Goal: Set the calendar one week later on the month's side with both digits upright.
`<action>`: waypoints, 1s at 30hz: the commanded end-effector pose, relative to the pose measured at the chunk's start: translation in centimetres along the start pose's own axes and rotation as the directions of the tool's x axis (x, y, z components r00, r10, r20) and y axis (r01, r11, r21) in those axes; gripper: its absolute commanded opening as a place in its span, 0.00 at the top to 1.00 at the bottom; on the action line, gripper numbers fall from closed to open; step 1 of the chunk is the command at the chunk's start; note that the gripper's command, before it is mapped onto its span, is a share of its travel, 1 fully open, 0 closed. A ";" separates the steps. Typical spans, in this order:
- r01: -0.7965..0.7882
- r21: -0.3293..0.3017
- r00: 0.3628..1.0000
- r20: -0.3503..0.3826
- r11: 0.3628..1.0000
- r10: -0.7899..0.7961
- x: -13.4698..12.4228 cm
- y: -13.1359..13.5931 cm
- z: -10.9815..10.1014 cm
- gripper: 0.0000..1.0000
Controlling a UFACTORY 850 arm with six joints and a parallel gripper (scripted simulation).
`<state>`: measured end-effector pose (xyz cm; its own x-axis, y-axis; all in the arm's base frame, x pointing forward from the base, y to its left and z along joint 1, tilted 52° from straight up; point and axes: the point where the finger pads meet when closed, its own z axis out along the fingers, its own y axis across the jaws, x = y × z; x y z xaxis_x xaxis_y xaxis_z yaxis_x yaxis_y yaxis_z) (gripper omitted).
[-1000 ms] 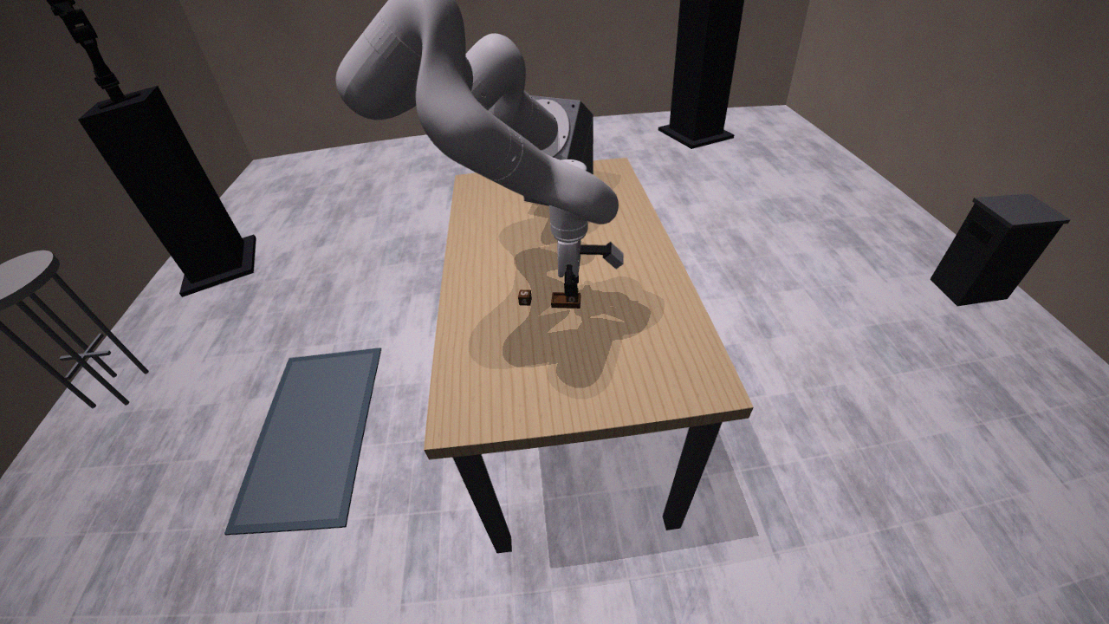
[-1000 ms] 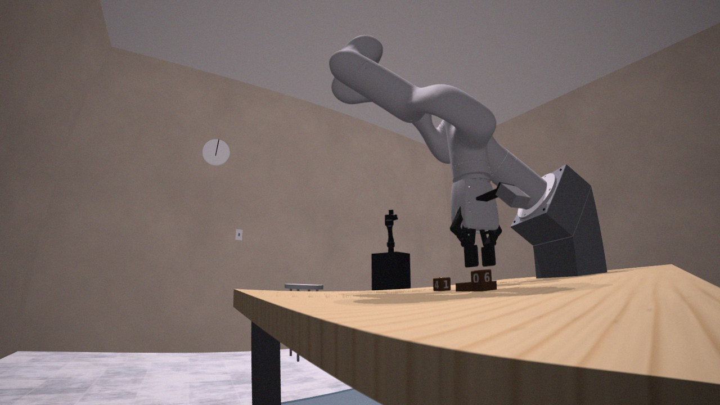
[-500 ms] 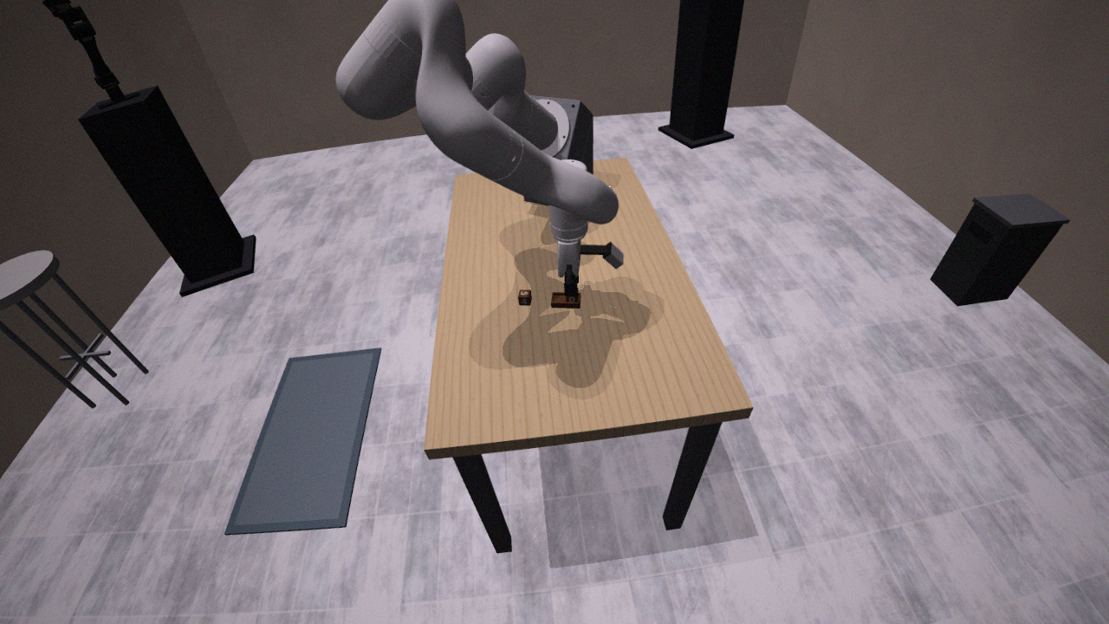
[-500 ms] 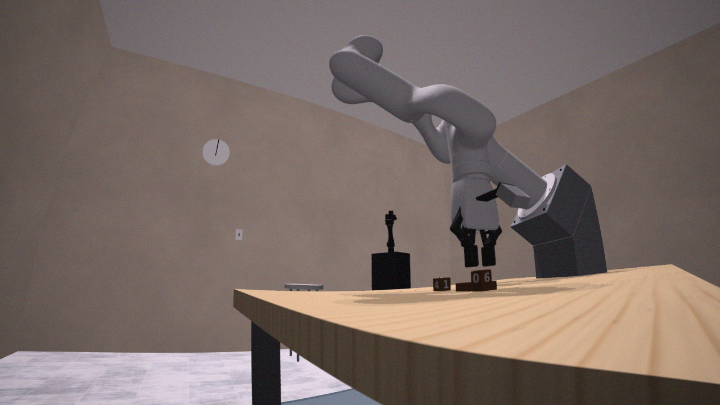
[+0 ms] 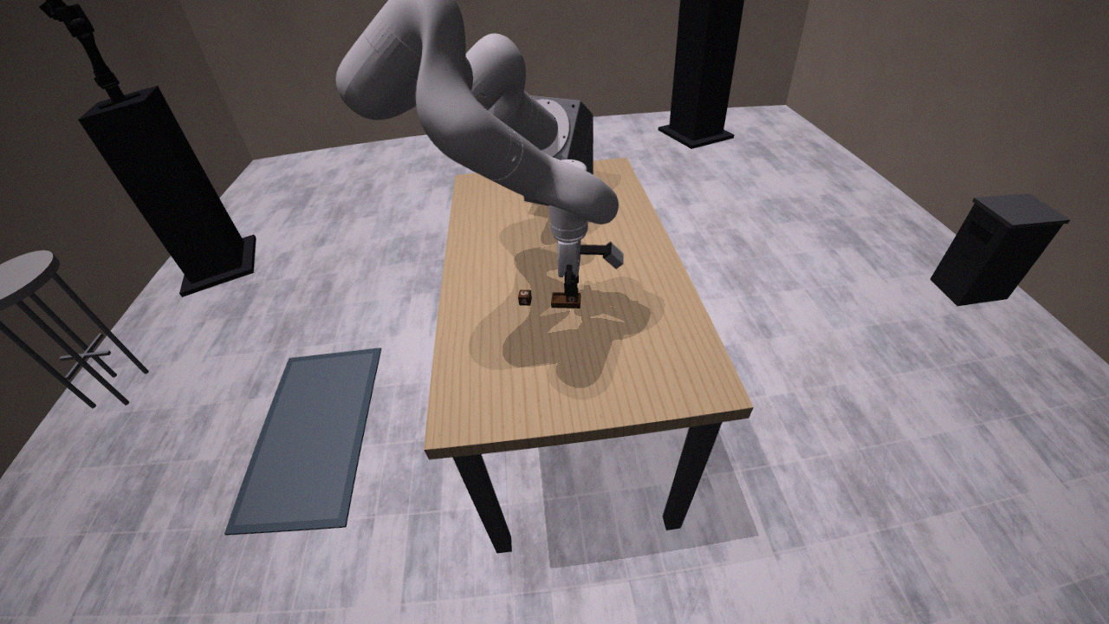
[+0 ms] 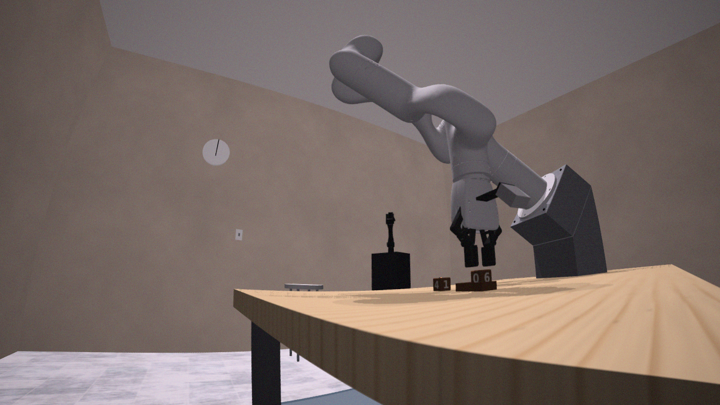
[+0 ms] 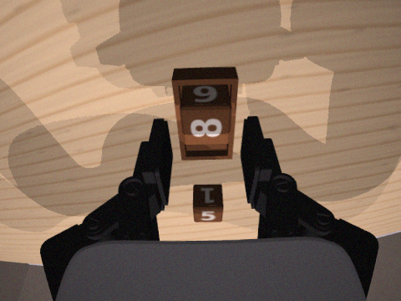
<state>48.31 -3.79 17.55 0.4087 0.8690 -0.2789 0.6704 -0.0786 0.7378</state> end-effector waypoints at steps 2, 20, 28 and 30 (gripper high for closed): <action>0.000 0.000 1.000 0.000 1.000 0.000 0.0 0.0 0.0 0.53; 0.000 0.000 1.000 0.000 1.000 0.000 0.0 0.0 1.9 0.53; 0.000 0.000 1.000 0.000 1.000 0.000 0.0 0.0 2.5 0.53; 0.000 0.000 1.000 0.000 1.000 0.000 0.0 0.0 2.6 0.53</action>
